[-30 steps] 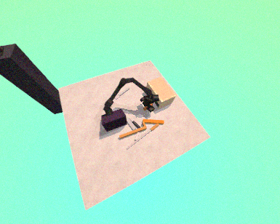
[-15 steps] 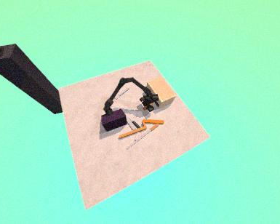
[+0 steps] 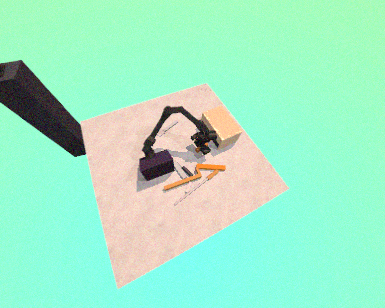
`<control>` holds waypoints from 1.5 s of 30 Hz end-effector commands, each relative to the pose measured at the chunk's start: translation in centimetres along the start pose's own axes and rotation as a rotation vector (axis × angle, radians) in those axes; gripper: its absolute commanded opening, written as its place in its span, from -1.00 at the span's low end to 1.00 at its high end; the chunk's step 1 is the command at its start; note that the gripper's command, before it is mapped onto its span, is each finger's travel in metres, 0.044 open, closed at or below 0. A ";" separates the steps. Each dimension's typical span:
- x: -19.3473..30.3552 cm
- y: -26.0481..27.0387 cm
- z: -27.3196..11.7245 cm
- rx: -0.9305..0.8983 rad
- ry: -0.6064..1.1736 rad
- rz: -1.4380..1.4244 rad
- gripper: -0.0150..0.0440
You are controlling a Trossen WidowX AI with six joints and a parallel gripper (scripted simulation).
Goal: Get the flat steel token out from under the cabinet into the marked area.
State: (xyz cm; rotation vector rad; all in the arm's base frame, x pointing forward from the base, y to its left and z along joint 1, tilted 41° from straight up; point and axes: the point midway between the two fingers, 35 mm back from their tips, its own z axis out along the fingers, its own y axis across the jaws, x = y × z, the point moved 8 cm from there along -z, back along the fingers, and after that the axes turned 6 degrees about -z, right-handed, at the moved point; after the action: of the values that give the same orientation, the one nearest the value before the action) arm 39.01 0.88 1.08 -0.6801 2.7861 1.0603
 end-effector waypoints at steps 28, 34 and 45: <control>3.4 0.2 0.1 -0.001 0.001 -0.003 -0.49; 4.0 0.2 0.1 -0.001 0.001 -0.002 -0.49; 5.3 0.3 0.1 -0.001 0.001 -0.002 -0.49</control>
State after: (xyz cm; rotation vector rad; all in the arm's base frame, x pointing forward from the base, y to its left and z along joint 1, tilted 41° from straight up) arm 34.64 -0.72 0.10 -0.6795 2.7860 1.0612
